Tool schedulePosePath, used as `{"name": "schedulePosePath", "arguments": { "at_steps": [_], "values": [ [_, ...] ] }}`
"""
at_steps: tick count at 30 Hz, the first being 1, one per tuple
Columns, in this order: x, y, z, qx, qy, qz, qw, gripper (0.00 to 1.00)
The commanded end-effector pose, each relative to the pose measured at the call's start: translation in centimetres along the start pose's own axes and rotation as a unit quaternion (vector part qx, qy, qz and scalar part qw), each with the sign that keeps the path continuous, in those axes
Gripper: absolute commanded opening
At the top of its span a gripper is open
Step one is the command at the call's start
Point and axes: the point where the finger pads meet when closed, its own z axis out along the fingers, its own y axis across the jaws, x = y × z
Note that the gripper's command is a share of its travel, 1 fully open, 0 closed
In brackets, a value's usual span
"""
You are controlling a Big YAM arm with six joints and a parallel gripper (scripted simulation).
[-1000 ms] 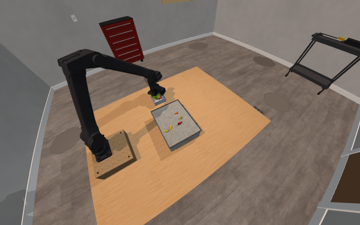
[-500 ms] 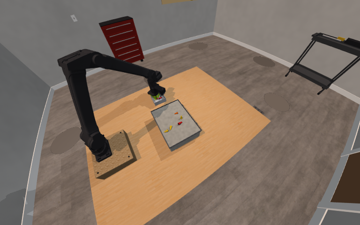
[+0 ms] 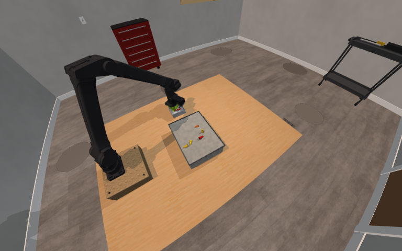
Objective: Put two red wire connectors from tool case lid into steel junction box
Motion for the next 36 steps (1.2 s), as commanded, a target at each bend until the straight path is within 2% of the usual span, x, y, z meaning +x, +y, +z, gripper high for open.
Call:
{"name": "schedulePosePath", "arguments": {
  "at_steps": [1,9,18,26,29,36],
  "values": [
    [-0.3,1.3,-0.5,-0.014,0.001,0.001,1.0,0.29],
    [-0.3,1.4,-1.5,-0.018,0.001,0.001,1.0,0.29],
    [-0.1,2.2,-4.4,-0.029,0.002,0.002,1.0,0.29],
    [0.1,2.0,-5.1,-0.021,0.002,0.001,1.0,0.29],
    [0.2,1.1,-5.2,-0.013,0.001,0.001,1.0,0.29],
    [0.5,1.3,-6.9,-0.02,0.002,0.0,1.0,0.29]
  ]
}}
